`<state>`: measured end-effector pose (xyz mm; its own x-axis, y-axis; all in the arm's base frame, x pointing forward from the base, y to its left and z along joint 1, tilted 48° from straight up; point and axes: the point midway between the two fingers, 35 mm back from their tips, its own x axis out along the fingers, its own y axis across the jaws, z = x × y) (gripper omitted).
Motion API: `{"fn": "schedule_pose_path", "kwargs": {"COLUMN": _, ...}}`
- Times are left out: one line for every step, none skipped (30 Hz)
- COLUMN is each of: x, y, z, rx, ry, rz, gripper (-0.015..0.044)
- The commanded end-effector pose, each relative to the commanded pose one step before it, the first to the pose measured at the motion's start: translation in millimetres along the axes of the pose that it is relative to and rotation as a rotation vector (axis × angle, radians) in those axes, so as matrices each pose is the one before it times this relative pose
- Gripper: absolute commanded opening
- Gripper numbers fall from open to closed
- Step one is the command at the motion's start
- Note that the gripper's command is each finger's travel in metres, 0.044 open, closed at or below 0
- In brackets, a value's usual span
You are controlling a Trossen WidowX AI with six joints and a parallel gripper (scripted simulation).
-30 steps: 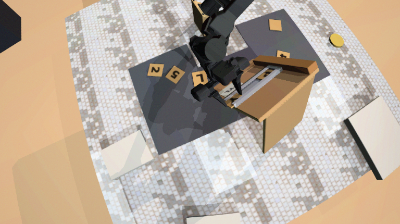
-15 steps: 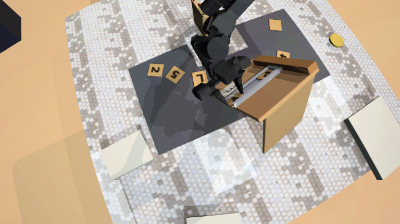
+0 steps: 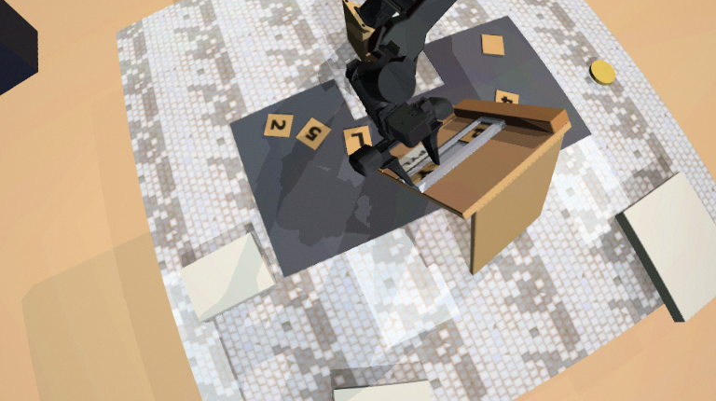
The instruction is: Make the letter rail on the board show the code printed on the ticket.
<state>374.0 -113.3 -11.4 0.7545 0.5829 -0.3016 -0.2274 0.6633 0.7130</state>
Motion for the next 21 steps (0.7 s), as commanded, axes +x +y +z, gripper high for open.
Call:
{"fn": "schedule_pose_path", "kwargs": {"x": -0.42, "y": 3.02, "z": -1.37, "rx": 0.0052, "ry": 0.00092, "rz": -0.00536, "gripper": 0.0000}}
{"fn": "schedule_pose_path", "kwargs": {"x": -0.01, "y": 0.66, "z": -0.06, "rx": 0.0001, "ry": 0.00001, "rz": 0.00002, "gripper": 0.0000}}
{"fn": "schedule_pose_path", "kwargs": {"x": -0.01, "y": 0.60, "z": -0.05, "rx": 0.0000, "ry": 0.00001, "rz": 0.00001, "gripper": 0.0000}}
{"fn": "schedule_pose_path", "kwargs": {"x": -0.01, "y": 0.61, "z": -0.05, "rx": 0.0000, "ry": 0.00001, "rz": 0.00001, "gripper": 0.0000}}
{"fn": "schedule_pose_path", "kwargs": {"x": -0.01, "y": 0.65, "z": -0.04, "rx": 0.0001, "ry": 0.00001, "rz": 0.00002, "gripper": 0.0000}}
{"fn": "schedule_pose_path", "kwargs": {"x": -0.01, "y": 0.65, "z": -0.05, "rx": 0.0001, "ry": 0.00001, "rz": 0.00002, "gripper": 0.0000}}
{"fn": "schedule_pose_path", "kwargs": {"x": -0.01, "y": 0.59, "z": -0.04, "rx": 0.0000, "ry": 0.00001, "rz": 0.00001, "gripper": 0.0000}}
{"fn": "schedule_pose_path", "kwargs": {"x": -0.01, "y": 0.61, "z": -0.03, "rx": 0.0000, "ry": 0.00001, "rz": 0.00001, "gripper": 0.0000}}
{"fn": "schedule_pose_path", "kwargs": {"x": -0.01, "y": 0.64, "z": -0.03, "rx": 0.0000, "ry": 0.00001, "rz": 0.00002, "gripper": 0.0000}}
{"fn": "schedule_pose_path", "kwargs": {"x": 0.00, "y": 0.60, "z": -0.02, "rx": 0.0000, "ry": 0.00001, "rz": 0.00001, "gripper": 0.0000}}
{"fn": "schedule_pose_path", "kwargs": {"x": 0.00, "y": 0.59, "z": -0.03, "rx": 0.0000, "ry": 0.00001, "rz": 0.00001, "gripper": 0.0000}}
{"fn": "schedule_pose_path", "kwargs": {"x": 0.00, "y": 0.62, "z": -0.02, "rx": 0.0000, "ry": 0.00001, "rz": 0.00001, "gripper": 0.0000}}
{"fn": "schedule_pose_path", "kwargs": {"x": 0.00, "y": 0.65, "z": -0.02, "rx": 0.0000, "ry": 0.00001, "rz": 0.00002, "gripper": 0.0000}}
{"fn": "schedule_pose_path", "kwargs": {"x": 0.00, "y": 0.65, "z": -0.02, "rx": 0.0001, "ry": 0.00001, "rz": 0.00002, "gripper": 0.0000}}
{"fn": "schedule_pose_path", "kwargs": {"x": 0.00, "y": 0.60, "z": -0.02, "rx": 0.0000, "ry": 0.00001, "rz": 0.00001, "gripper": 0.0000}}
{"fn": "schedule_pose_path", "kwargs": {"x": 0.00, "y": 0.62, "z": -0.01, "rx": 0.0000, "ry": 0.00001, "rz": 0.00001, "gripper": 0.0000}}
{"fn": "schedule_pose_path", "kwargs": {"x": 0.00, "y": 0.65, "z": -0.01, "rx": 0.0000, "ry": 0.00001, "rz": 0.00002, "gripper": 0.0000}}
{"fn": "schedule_pose_path", "kwargs": {"x": 0.00, "y": 0.65, "z": -0.01, "rx": 0.0000, "ry": 0.00001, "rz": 0.00002, "gripper": 0.0000}}
{"fn": "schedule_pose_path", "kwargs": {"x": 0.00, "y": 0.59, "z": -0.01, "rx": 0.0000, "ry": 0.00001, "rz": 0.00001, "gripper": 0.0000}}
{"fn": "schedule_pose_path", "kwargs": {"x": 0.00, "y": 0.61, "z": -0.01, "rx": 0.0000, "ry": 0.00001, "rz": 0.00001, "gripper": 0.0000}}
{"fn": "schedule_pose_path", "kwargs": {"x": 0.00, "y": 0.64, "z": -0.01, "rx": 0.0000, "ry": 0.00001, "rz": 0.00002, "gripper": 0.0000}}
